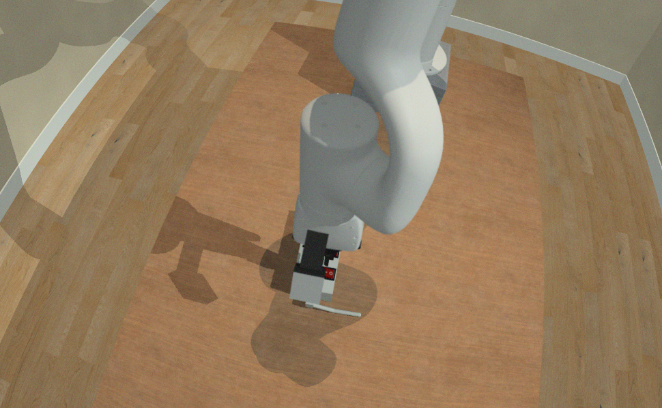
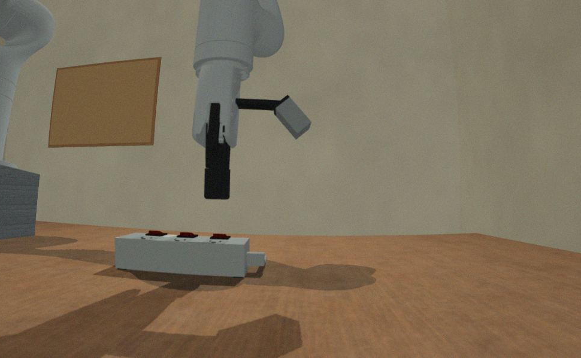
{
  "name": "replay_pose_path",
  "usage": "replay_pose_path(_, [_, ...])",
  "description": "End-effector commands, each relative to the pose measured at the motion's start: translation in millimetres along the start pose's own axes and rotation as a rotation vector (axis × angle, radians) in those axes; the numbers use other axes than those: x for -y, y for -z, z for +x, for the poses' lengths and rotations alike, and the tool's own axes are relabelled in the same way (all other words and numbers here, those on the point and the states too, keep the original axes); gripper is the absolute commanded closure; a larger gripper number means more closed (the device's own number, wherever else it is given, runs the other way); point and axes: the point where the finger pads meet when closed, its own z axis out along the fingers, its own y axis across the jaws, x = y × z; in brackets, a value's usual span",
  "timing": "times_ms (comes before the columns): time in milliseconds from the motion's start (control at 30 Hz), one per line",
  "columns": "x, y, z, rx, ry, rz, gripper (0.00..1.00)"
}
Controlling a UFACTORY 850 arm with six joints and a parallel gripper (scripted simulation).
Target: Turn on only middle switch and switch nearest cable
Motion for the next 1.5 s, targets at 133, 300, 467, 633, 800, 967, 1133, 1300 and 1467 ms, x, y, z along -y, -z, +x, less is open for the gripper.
replay_pose_path(133, [-0.2, -1.5, 1.2, -0.001, -0.013, -0.001, 1.00])
replay_pose_path(300, [-0.2, -6.6, 1.5, 0.000, -0.019, -0.001, 1.00])
replay_pose_path(467, [-0.1, -13.1, 1.9, 0.000, -0.019, -0.001, 1.00])
replay_pose_path(633, [-0.1, -19.7, 2.4, 0.000, -0.019, -0.001, 1.00])
replay_pose_path(800, [0.0, -27.4, 2.8, 0.000, -0.019, -0.001, 1.00])
replay_pose_path(967, [0.1, -33.7, 3.2, 0.000, -0.019, -0.001, 1.00])
replay_pose_path(1133, [0.1, -36.6, 3.4, 0.000, -0.019, -0.001, 1.00])
replay_pose_path(1300, [0.1, -39.7, 3.6, 0.000, -0.019, -0.001, 1.00])
replay_pose_path(1467, [0.1, -41.0, 3.7, 0.000, -0.019, -0.001, 1.00])
